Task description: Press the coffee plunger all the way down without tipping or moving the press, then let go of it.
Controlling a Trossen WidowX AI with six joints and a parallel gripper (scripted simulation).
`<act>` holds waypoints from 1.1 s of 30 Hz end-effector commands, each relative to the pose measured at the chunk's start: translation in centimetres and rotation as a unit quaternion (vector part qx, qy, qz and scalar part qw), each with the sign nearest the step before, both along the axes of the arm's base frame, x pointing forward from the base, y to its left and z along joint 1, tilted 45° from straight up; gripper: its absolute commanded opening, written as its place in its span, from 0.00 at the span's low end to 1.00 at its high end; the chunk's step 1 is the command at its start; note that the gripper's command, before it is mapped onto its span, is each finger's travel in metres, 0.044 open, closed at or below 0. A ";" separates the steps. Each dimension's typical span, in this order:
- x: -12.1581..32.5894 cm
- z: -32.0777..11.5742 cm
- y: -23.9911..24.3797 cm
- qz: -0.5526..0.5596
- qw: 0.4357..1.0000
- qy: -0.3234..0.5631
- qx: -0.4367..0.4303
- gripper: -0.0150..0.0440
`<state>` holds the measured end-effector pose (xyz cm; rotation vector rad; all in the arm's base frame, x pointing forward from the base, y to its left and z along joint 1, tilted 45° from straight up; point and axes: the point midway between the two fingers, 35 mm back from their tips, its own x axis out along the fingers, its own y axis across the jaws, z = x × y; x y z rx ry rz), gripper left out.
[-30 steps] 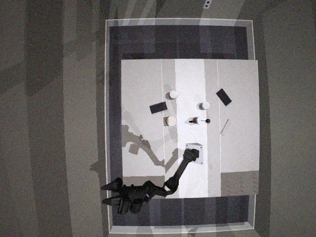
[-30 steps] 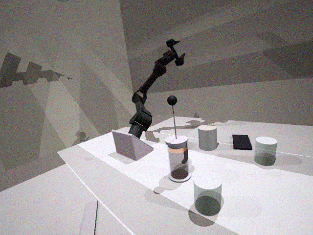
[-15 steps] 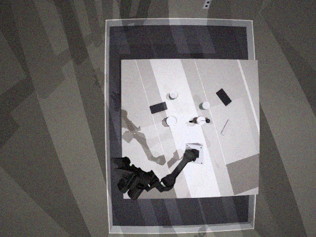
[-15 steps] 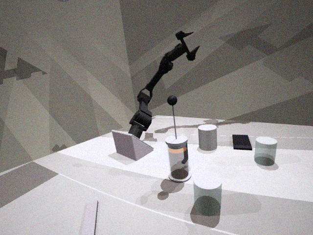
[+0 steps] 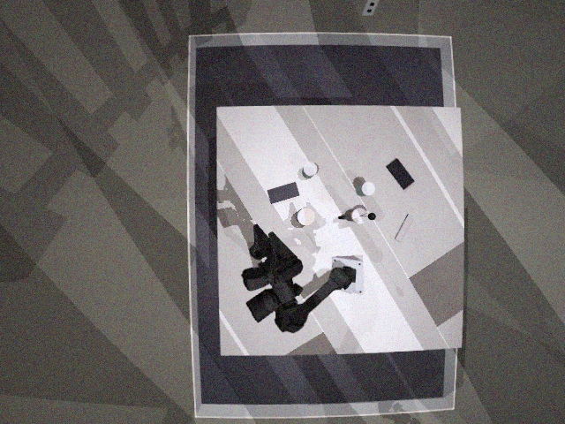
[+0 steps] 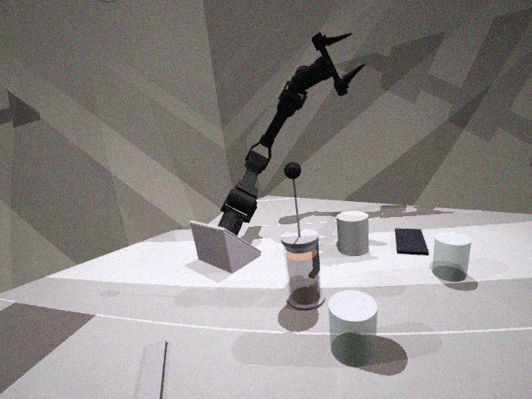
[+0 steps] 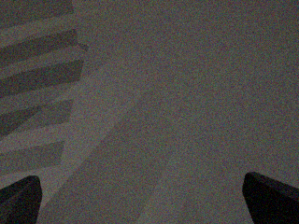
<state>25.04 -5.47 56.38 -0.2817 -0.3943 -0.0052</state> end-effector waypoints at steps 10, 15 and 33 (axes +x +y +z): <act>6.3 -19.0 -10.1 -0.010 0.947 0.304 0.105 1.00; 5.0 -27.2 -12.8 0.019 0.894 0.401 0.198 1.00; -1.0 -42.1 -11.1 0.111 0.750 0.454 0.467 1.00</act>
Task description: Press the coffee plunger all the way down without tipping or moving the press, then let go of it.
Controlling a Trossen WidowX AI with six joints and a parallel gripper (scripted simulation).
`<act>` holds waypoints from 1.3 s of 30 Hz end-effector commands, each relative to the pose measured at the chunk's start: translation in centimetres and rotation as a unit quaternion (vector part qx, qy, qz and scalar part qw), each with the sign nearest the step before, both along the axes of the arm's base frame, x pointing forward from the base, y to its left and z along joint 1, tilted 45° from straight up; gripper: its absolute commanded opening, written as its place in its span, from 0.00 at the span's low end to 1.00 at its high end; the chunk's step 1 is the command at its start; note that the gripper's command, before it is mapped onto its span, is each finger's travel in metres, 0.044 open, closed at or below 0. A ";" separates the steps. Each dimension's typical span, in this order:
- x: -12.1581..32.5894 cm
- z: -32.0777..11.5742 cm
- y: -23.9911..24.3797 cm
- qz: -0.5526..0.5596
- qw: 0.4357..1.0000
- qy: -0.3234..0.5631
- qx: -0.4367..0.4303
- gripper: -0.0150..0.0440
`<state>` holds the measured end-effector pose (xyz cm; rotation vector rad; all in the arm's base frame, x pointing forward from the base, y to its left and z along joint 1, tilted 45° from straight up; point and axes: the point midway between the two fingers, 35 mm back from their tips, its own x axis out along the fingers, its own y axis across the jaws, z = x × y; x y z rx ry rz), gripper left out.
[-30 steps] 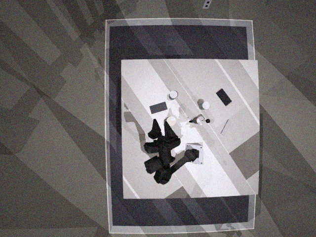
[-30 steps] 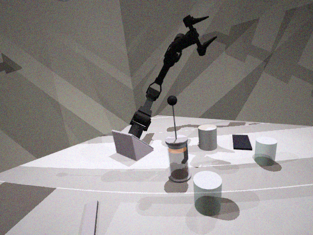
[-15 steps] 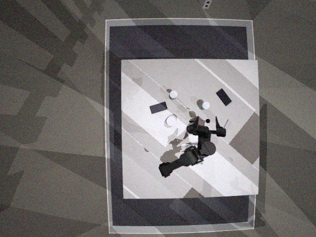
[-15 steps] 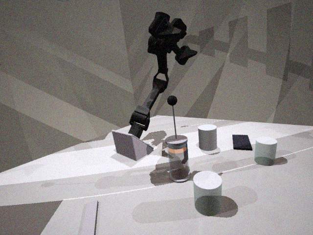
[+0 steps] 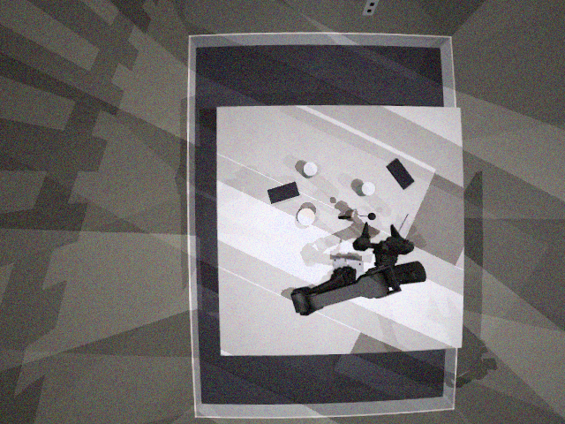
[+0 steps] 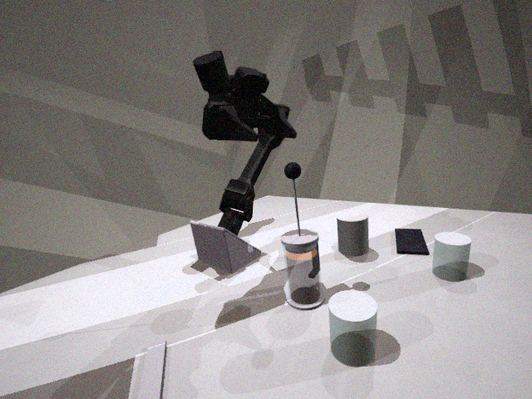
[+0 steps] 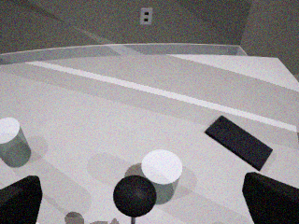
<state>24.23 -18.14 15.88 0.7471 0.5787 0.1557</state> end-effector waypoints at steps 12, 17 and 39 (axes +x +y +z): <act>0.0 -2.9 2.9 0.003 1.000 0.002 0.011 1.00; 0.7 -3.3 3.1 0.003 1.000 0.003 0.011 1.00; 2.8 -4.2 4.1 0.003 1.000 0.000 0.012 0.78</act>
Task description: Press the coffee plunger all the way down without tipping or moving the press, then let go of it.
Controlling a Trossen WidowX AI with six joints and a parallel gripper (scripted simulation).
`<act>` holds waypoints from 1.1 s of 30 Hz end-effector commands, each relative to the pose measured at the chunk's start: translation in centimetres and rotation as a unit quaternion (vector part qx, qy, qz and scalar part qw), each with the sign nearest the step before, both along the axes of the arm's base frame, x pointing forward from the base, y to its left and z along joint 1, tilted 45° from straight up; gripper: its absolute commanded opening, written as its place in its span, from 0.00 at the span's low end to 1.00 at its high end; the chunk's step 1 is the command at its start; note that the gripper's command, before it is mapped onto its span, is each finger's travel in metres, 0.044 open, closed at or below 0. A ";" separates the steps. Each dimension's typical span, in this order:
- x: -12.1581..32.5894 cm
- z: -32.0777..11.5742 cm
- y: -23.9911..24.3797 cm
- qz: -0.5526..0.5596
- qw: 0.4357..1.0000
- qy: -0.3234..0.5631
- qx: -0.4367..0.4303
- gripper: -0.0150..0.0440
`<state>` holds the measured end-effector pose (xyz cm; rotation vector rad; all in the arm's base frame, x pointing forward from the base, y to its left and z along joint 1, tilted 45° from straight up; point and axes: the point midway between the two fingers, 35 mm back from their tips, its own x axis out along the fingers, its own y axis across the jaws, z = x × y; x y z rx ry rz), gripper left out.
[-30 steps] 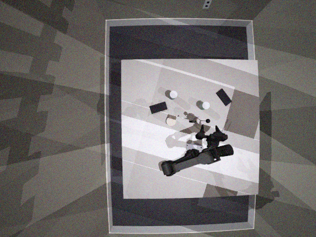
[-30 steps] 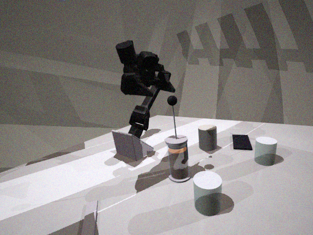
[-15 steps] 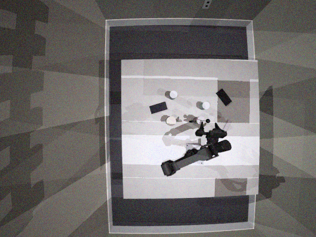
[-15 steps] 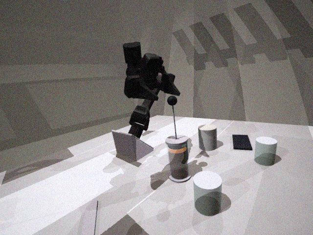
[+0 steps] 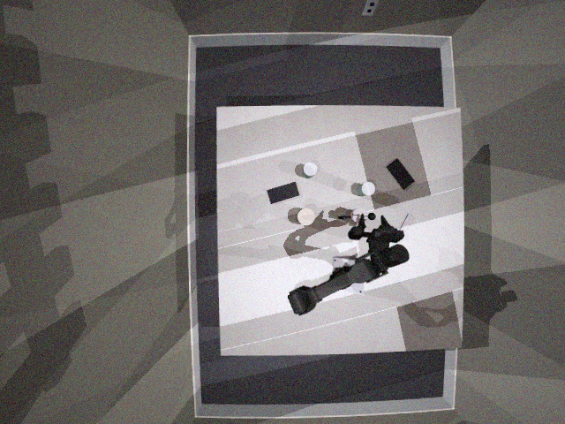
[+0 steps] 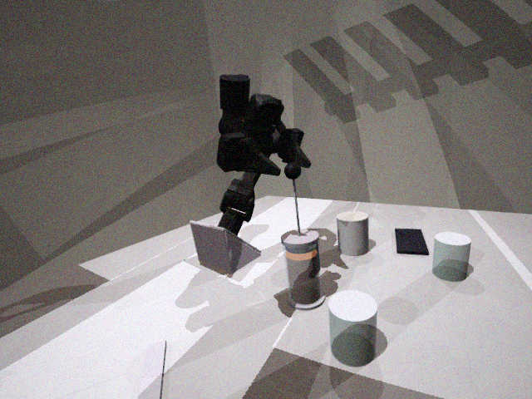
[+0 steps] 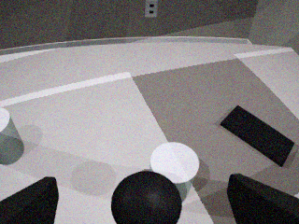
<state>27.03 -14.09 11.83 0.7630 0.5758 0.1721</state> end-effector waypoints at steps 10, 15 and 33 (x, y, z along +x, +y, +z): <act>0.0 -0.1 0.1 -0.002 1.000 0.003 0.002 0.45; 0.0 -0.1 0.1 -0.002 1.000 0.003 0.002 0.45; 0.2 -2.1 1.4 -0.001 1.000 0.005 0.001 0.45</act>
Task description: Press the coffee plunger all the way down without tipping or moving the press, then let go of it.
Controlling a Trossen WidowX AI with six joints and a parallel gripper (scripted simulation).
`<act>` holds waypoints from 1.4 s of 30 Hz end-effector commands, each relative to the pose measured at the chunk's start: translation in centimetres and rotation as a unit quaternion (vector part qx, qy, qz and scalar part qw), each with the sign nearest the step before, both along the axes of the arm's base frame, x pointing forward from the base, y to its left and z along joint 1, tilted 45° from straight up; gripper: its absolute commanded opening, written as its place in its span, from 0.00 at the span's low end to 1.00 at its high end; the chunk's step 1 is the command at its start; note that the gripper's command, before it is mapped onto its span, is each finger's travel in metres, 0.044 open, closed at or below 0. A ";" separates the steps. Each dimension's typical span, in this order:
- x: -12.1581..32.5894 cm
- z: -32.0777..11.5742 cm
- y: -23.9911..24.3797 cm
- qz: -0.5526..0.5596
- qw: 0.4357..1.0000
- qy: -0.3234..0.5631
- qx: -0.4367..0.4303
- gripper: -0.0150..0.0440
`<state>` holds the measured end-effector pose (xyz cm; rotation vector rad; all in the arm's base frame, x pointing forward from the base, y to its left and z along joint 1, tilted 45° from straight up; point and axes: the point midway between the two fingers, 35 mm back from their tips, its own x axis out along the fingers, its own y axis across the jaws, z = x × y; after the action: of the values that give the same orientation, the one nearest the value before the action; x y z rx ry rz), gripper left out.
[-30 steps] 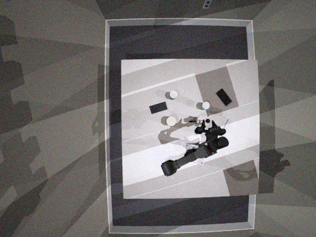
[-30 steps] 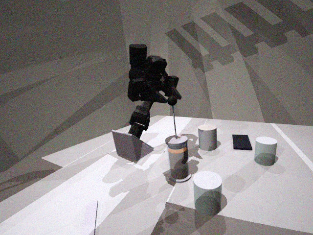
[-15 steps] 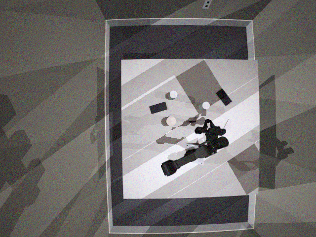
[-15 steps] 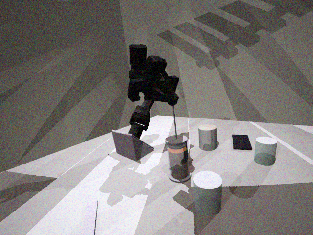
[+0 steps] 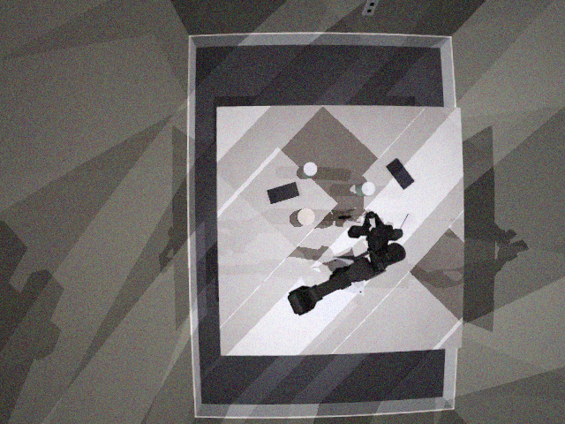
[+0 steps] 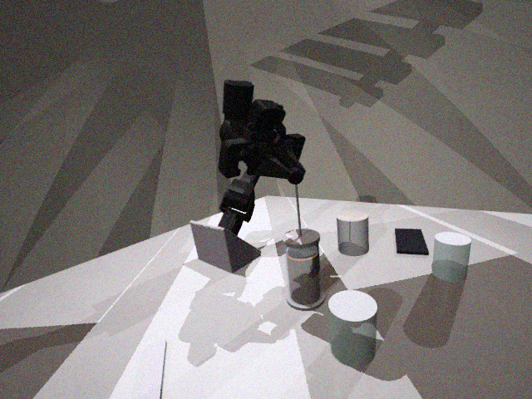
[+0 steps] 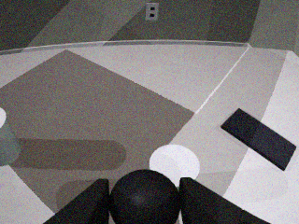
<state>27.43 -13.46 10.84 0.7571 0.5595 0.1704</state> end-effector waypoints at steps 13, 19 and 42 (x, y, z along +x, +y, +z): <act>0.0 -2.8 2.1 0.003 1.000 0.014 0.003 0.45; 0.1 -3.5 2.8 0.002 1.000 0.014 0.003 0.45; 0.4 -6.1 5.6 0.001 1.000 0.010 0.005 0.45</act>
<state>28.26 -9.19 6.09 0.7362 0.5417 0.1610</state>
